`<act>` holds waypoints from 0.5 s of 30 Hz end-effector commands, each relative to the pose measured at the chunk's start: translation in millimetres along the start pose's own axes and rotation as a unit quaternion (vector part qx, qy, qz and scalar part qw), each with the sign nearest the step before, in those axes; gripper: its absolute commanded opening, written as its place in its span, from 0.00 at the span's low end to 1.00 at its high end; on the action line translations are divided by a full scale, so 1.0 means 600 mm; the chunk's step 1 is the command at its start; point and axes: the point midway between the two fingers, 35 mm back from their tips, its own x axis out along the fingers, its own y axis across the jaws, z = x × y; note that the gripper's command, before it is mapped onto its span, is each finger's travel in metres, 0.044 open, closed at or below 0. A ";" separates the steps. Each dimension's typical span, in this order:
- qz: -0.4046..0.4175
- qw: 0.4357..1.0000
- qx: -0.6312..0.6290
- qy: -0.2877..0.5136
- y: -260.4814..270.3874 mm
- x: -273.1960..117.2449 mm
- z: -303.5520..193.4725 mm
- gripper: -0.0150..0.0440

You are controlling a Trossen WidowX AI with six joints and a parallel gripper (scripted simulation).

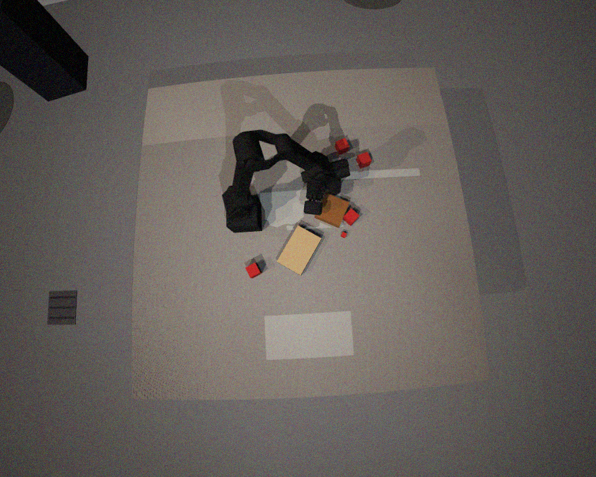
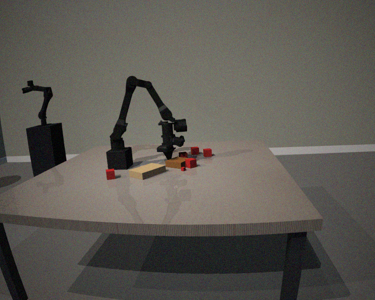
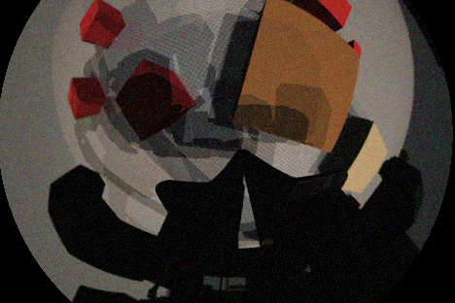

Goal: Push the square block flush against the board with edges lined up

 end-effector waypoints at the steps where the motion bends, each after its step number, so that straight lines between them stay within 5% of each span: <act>1: -0.001 1.000 0.002 0.000 -0.001 0.001 -0.013 0.25; 15: 0.000 1.000 0.000 0.001 0.000 -0.001 -0.039 0.25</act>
